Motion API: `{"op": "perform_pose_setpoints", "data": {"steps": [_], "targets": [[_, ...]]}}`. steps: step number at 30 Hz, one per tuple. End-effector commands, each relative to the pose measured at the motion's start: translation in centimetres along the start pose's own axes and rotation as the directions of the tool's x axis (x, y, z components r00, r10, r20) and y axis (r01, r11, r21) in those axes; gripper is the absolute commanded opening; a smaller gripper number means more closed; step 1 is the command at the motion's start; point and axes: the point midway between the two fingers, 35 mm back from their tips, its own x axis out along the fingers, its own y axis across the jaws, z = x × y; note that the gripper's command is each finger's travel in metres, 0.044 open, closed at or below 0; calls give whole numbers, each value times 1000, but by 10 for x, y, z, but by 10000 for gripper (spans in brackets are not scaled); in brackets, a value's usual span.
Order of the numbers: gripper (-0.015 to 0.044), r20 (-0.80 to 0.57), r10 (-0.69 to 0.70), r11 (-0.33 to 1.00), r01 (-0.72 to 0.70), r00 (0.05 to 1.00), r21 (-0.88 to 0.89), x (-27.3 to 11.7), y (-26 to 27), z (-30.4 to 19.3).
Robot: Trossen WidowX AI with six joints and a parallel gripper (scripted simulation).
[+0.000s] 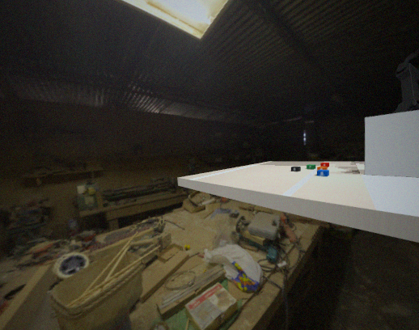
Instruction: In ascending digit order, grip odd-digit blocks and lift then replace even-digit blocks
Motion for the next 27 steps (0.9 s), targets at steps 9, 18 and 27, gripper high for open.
{"op": "perform_pose_setpoints", "data": {"steps": [9, 18, 27], "targets": [[400, 60, -335, 940, 338, 940, -48, 83, -78, 42], [400, 23, -687, 724, 686, 727, -74, 140, -215, 80], [400, -136, -901, 427, 897, 411, -115, 137, -371, 85]]}}
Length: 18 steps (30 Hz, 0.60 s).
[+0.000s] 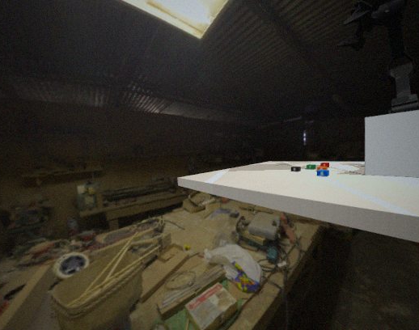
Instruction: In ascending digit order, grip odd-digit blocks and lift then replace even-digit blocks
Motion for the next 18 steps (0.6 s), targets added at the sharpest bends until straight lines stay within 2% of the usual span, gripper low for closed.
{"op": "perform_pose_setpoints", "data": {"steps": [1, 10, 18], "targets": [[400, -110, -152, 988, 150, 982, -26, 54, -44, -8], [400, -395, -396, 915, 393, 829, -94, 139, -166, -58], [400, -659, -462, 856, 493, 594, -157, 164, -269, -142]]}}
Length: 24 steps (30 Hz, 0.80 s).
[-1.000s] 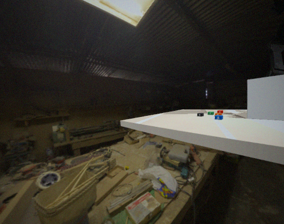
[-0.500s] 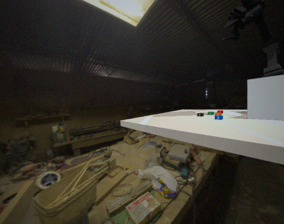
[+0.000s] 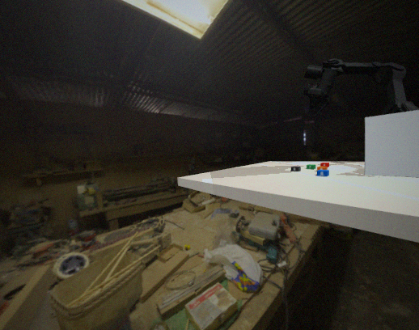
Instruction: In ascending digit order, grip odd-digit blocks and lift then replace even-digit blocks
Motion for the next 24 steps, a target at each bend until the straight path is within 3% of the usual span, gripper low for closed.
{"op": "perform_pose_setpoints", "data": {"steps": [1, 7, 24], "targets": [[400, -181, -47, 999, 45, 982, -12, 53, -31, -31], [400, -409, -63, 998, 65, 910, -11, 106, -70, -87], [400, -416, -63, 998, 64, 907, -10, 108, -71, -89]]}}
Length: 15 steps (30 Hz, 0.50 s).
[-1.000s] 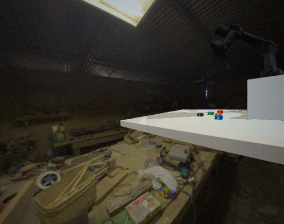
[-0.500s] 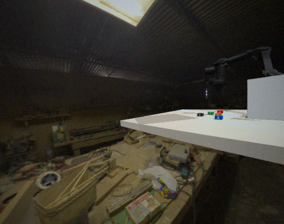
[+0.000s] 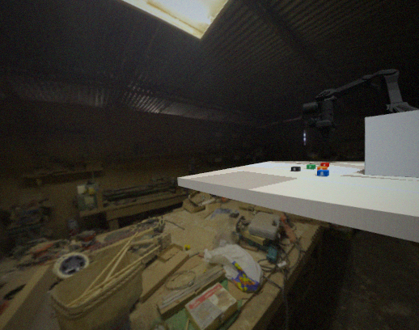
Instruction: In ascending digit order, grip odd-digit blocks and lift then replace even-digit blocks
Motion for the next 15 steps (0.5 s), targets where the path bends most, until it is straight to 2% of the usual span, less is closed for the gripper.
{"op": "perform_pose_setpoints", "data": {"steps": [1, 7, 15], "targets": [[400, -4, 3, 1000, -3, 1000, -6, 1, 1, -1], [400, -2, 9, 1000, -9, 1000, -6, 1, 13, 2], [400, -3, 18, 1000, -18, 1000, -8, -1, 148, -13]]}}
